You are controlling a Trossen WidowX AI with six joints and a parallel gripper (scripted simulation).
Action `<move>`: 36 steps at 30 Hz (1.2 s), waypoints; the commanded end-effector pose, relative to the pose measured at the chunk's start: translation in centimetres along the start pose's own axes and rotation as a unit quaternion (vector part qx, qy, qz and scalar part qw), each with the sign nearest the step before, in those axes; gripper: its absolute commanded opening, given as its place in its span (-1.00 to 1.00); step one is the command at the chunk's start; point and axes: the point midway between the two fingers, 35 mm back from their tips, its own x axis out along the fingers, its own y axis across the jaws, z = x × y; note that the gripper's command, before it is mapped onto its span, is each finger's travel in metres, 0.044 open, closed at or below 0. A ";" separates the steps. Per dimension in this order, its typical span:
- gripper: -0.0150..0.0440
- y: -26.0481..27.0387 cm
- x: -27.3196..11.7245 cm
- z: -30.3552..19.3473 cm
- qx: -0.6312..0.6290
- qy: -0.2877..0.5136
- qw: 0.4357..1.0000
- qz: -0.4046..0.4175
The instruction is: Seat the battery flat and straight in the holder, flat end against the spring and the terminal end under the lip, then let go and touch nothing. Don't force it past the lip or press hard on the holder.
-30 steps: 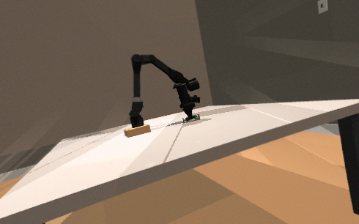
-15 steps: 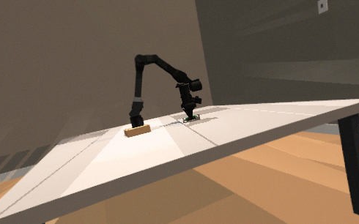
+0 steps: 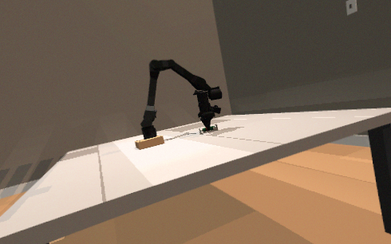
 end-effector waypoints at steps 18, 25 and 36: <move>-0.27 0.0 0.1 1.0 -0.001 0.009 1.000 0.000; -0.01 0.0 0.1 1.0 -0.001 0.009 1.000 0.000; 0.07 0.0 -1.4 0.9 0.000 0.010 1.000 0.000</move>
